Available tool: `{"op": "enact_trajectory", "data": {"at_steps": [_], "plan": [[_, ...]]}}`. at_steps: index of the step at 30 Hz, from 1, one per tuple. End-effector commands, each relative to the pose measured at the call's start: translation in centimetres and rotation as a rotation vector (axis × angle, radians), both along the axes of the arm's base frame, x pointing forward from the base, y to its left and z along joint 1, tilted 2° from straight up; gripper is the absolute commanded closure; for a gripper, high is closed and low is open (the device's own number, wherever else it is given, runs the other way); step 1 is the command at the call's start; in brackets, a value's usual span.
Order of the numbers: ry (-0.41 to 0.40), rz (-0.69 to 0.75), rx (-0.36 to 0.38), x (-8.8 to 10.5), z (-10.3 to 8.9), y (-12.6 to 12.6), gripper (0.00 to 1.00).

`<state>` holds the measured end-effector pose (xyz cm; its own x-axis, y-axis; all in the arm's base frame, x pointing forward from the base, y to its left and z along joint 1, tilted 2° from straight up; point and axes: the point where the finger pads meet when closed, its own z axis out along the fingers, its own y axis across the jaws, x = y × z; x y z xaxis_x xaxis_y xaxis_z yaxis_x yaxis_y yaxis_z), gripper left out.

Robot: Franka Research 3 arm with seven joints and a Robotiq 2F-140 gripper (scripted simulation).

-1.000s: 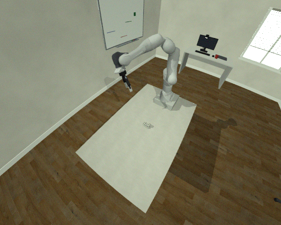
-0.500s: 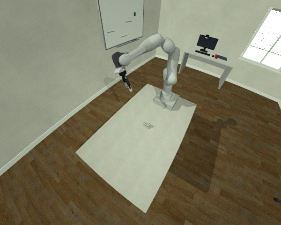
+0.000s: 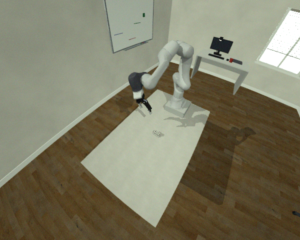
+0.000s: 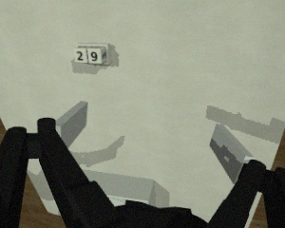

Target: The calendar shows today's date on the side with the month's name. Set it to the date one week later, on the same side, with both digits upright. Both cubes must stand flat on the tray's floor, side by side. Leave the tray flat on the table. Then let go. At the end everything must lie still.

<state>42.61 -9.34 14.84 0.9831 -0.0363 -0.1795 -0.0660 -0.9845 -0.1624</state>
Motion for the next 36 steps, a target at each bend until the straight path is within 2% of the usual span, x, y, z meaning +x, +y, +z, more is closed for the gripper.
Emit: {"op": "enact_trajectory", "data": {"at_steps": [1, 3, 4, 7, 8, 11, 12, 15, 16, 18, 19, 20, 21, 36], "plan": [[-0.050, -0.077, -0.095, 2.5, -1.3, 1.6, 0.00], [-0.050, -0.077, -0.095, 2.5, -1.3, 1.6, 0.00], [-0.076, -0.026, -0.127, 2.9, -2.7, 5.7, 0.00], [-0.076, -0.026, -0.127, 2.9, -2.7, 5.7, 0.00], [-0.104, 0.023, -0.152, 2.9, -3.9, 9.5, 0.00], [-0.104, 0.023, -0.152, 2.9, -3.9, 9.5, 0.00], [-0.131, 0.065, -0.168, 2.6, -4.9, 12.9, 0.00], [-0.131, 0.065, -0.168, 2.6, -4.9, 12.9, 0.00], [-0.154, 0.099, -0.179, 2.1, -5.6, 15.5, 0.00], [-0.154, 0.099, -0.179, 2.1, -5.6, 15.5, 0.00], [-0.171, 0.124, -0.184, 1.7, -6.1, 17.3, 0.00], [-0.171, 0.124, -0.184, 1.7, -6.1, 17.3, 0.00], [-0.181, 0.138, -0.187, 1.4, -6.4, 18.4, 0.00], [-0.186, 0.146, -0.188, 1.2, -6.5, 18.9, 0.00]]}}
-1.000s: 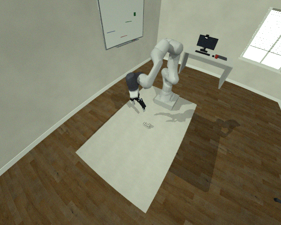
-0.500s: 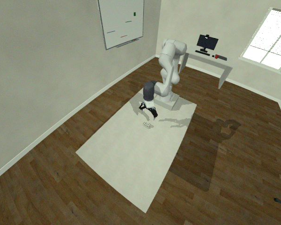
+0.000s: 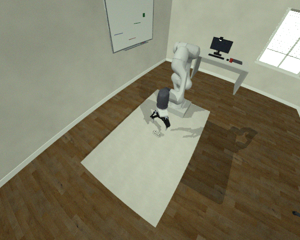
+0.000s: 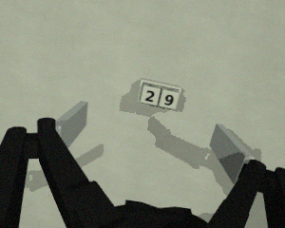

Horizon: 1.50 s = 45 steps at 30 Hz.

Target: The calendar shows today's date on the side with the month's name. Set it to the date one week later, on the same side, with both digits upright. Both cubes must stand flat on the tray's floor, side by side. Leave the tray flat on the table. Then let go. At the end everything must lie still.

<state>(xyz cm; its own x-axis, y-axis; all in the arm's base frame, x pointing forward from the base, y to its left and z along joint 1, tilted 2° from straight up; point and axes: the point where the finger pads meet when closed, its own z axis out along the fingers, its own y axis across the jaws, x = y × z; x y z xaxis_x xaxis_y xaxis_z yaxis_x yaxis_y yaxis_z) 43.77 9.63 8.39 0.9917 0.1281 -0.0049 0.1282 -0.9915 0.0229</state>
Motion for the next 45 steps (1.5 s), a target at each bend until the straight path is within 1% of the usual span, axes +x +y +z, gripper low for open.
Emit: {"op": "enact_trajectory", "data": {"at_steps": [1, 28, 30, 31, 33, 35, 45], "plan": [[-0.006, -0.037, -0.004, 0.08, -0.08, -0.03, 0.00], [-0.006, -0.035, -0.004, 0.08, -0.09, -0.03, 0.00], [-0.005, 0.005, -0.004, 0.09, -0.17, -0.04, 0.00], [-0.003, 0.054, -0.004, 0.10, -0.28, -0.04, 0.00], [-0.003, 0.054, -0.004, 0.10, -0.28, -0.04, 0.00], [0.000, 0.180, -0.005, 0.12, -0.55, -0.07, 0.00], [0.005, 0.356, -0.006, 0.15, -0.94, -0.09, 0.00]]}}
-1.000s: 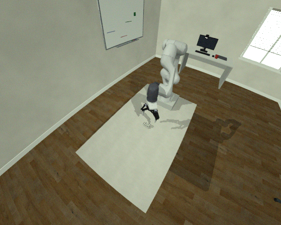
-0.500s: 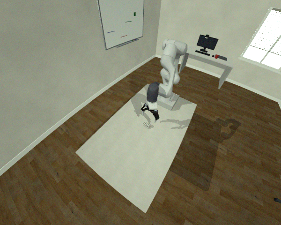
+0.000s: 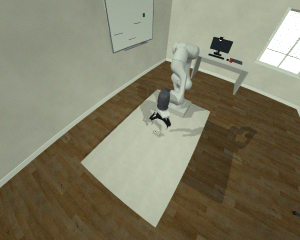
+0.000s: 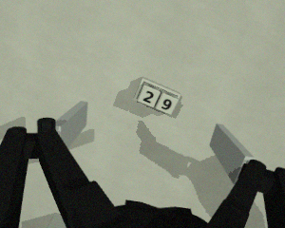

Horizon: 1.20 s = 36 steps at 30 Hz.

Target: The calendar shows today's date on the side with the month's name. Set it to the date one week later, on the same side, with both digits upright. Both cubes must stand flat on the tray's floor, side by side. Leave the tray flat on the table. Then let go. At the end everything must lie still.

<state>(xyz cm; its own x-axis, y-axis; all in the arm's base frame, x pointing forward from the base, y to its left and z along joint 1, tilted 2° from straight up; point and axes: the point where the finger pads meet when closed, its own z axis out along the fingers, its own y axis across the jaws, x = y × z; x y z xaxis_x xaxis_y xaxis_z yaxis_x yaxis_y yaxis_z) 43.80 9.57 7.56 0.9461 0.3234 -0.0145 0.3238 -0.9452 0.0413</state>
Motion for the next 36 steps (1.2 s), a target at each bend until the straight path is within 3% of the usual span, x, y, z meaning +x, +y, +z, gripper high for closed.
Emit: {"op": "enact_trajectory", "data": {"at_steps": [1, 36], "plan": [[0.003, 0.173, 0.015, 0.1, -0.1, 0.0, 0.00], [0.025, 0.744, 0.013, 0.2, -1.4, 0.0, 0.00]]}}
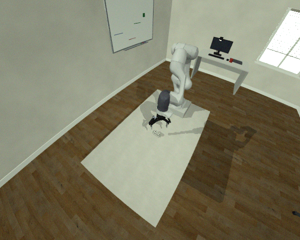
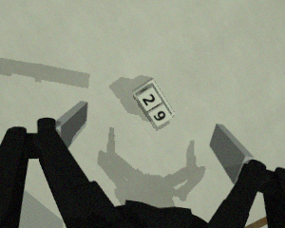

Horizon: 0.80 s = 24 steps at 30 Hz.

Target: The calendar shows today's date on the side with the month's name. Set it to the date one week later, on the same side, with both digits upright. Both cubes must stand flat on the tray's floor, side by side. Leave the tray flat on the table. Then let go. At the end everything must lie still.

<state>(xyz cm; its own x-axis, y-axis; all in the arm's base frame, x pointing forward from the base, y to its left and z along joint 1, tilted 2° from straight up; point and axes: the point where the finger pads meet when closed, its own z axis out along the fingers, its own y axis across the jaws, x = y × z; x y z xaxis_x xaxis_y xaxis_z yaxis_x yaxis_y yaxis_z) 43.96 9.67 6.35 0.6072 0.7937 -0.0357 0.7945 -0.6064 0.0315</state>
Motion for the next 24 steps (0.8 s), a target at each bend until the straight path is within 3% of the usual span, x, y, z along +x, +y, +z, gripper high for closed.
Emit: {"op": "enact_trajectory", "data": {"at_steps": [1, 24], "plan": [[0.008, 0.173, 0.018, 0.01, -0.21, -0.13, 0.00], [0.021, 0.538, 0.017, 0.02, -1.00, -0.08, 0.00]]}}
